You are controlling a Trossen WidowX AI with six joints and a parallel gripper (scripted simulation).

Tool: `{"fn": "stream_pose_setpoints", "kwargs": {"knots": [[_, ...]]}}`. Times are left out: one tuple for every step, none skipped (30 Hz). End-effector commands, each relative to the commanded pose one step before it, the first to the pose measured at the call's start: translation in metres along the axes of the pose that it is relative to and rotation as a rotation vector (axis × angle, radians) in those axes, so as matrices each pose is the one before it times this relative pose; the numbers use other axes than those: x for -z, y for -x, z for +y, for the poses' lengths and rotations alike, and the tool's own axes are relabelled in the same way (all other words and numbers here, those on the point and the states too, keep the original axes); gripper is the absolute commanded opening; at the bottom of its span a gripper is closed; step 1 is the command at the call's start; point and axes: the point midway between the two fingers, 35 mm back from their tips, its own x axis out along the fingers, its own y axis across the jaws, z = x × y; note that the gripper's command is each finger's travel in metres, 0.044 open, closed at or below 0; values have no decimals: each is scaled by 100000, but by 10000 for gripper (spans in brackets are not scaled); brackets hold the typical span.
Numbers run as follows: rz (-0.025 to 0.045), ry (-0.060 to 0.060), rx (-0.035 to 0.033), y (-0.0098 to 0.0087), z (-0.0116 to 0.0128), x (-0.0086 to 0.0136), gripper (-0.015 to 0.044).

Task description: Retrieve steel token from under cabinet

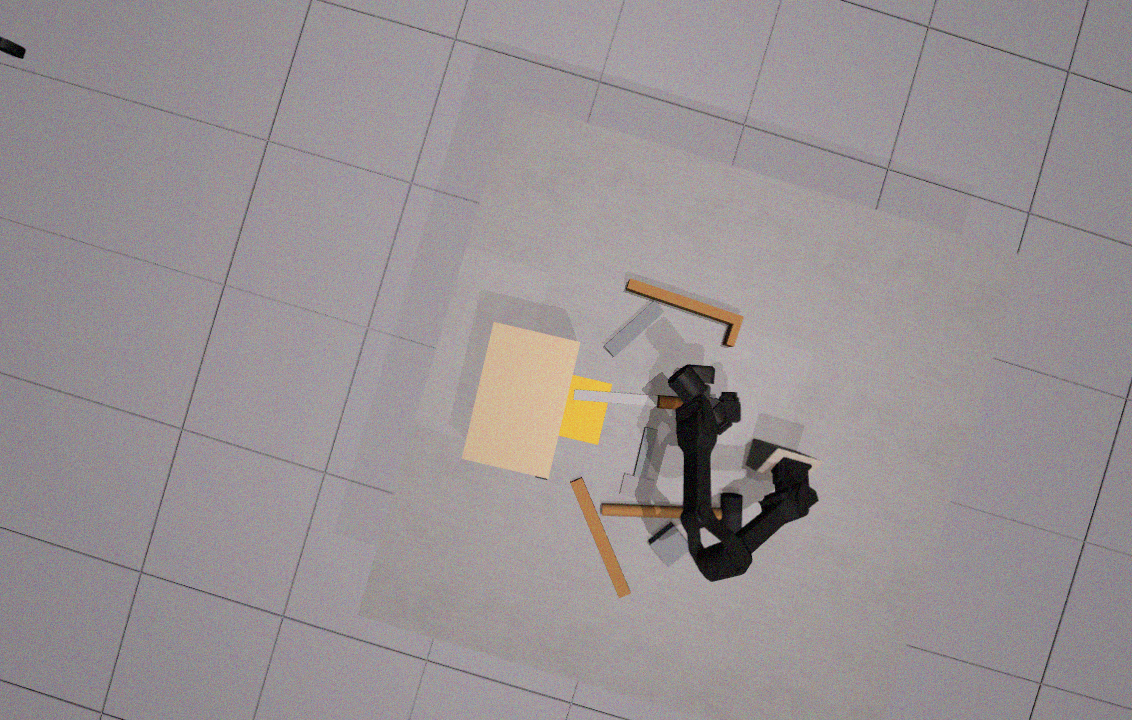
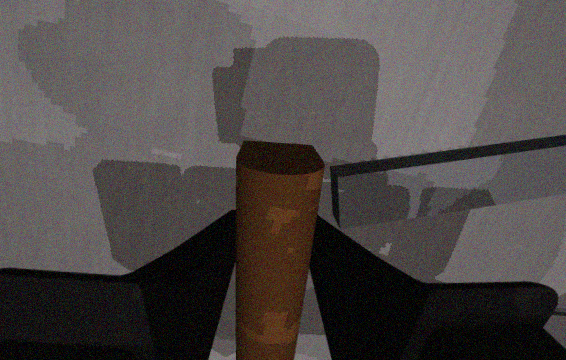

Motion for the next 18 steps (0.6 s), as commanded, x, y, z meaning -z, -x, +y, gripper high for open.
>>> {"fn": "stream_pose_setpoints", "kwargs": {"knots": [[-89,1765,-54,88,466,-26,0],[-15,437,13,17,88,-15,0],[-16,463,15,18,90,-17,0],[-13,386,9,16,104,-19,0],[-13,386,10,16,100,-19,0],[-15,443,16,17,90,-21,0],[-13,410,14,16,97,-22,0],[-12,381,12,15,101,-23,0],[-11,352,11,14,104,-24,0],[-10,305,9,12,101,-23,0],[-8,266,7,11,99,-22,0],[-7,234,5,10,99,-21,0],[-6,207,3,9,99,-21,0],[-6,195,3,9,100,-21,0],[-6,194,3,9,105,-22,0],[-5,183,2,8,104,-22,0],[-5,172,2,8,103,-22,0],[-5,162,2,7,102,-22,0]]}}
